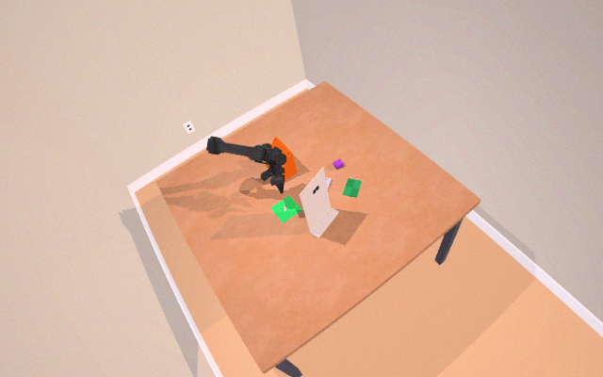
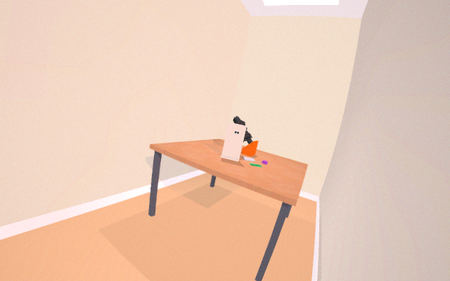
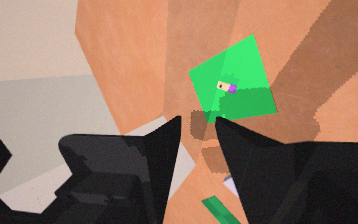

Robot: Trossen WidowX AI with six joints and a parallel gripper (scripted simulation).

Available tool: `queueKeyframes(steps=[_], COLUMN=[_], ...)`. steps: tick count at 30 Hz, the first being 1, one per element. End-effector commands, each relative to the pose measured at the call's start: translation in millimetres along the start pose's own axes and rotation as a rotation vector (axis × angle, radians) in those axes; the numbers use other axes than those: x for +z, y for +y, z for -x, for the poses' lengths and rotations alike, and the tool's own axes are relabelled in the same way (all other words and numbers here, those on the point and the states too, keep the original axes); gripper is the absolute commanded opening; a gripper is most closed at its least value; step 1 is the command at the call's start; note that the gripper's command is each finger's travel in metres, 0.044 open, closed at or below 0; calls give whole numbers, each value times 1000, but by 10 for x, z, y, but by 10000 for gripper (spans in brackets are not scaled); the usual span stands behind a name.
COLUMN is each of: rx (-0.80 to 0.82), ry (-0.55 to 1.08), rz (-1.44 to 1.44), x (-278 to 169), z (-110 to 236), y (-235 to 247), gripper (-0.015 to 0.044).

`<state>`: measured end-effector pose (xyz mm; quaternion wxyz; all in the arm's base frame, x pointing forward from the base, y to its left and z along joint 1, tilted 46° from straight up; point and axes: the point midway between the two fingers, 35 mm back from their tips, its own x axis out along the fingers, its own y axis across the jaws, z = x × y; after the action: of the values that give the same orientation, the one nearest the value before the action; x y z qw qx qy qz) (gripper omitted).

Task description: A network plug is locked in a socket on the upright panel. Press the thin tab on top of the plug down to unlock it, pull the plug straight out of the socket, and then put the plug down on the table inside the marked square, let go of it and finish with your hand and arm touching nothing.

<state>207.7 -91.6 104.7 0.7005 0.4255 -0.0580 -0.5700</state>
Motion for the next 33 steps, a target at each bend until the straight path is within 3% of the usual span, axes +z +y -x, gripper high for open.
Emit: queueKeyframes(steps=[1,33], rx=[-3,12], ry=[8,-7], rz=[-7,-10], x=[-22,27], z=[71,757], y=[60,505], gripper=[156,156])
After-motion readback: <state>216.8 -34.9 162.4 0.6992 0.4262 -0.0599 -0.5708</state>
